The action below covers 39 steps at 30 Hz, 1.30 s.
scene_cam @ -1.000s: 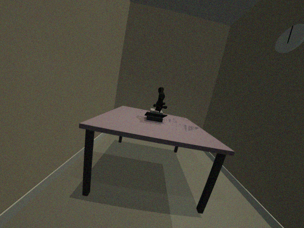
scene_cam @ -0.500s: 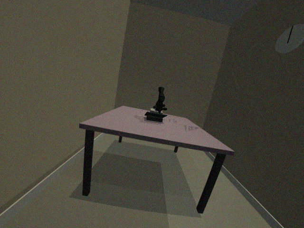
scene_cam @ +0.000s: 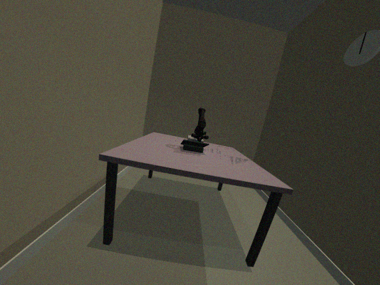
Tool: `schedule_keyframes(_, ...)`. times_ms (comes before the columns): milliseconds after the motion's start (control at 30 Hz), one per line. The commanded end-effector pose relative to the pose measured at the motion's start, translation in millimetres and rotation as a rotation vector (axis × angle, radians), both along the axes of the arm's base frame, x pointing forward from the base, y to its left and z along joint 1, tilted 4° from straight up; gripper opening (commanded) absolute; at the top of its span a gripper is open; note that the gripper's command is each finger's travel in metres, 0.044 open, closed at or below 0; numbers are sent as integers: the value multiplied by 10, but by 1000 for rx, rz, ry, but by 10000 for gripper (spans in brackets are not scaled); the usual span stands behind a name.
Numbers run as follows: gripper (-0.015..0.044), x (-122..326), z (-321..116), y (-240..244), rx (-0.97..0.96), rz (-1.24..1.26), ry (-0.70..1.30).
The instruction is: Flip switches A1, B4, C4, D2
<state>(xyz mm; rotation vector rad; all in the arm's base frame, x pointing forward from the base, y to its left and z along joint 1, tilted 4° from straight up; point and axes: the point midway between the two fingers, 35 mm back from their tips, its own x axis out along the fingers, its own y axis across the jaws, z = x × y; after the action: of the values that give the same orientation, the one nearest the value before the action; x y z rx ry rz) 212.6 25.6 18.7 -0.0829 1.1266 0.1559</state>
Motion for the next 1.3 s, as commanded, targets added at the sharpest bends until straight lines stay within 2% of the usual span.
schedule_keyframes(0, 0, 8, -6, -8, -4, -6, -3)
schedule_keyframes(1267, 0, 23, -34, -6, -4, -6, -3)
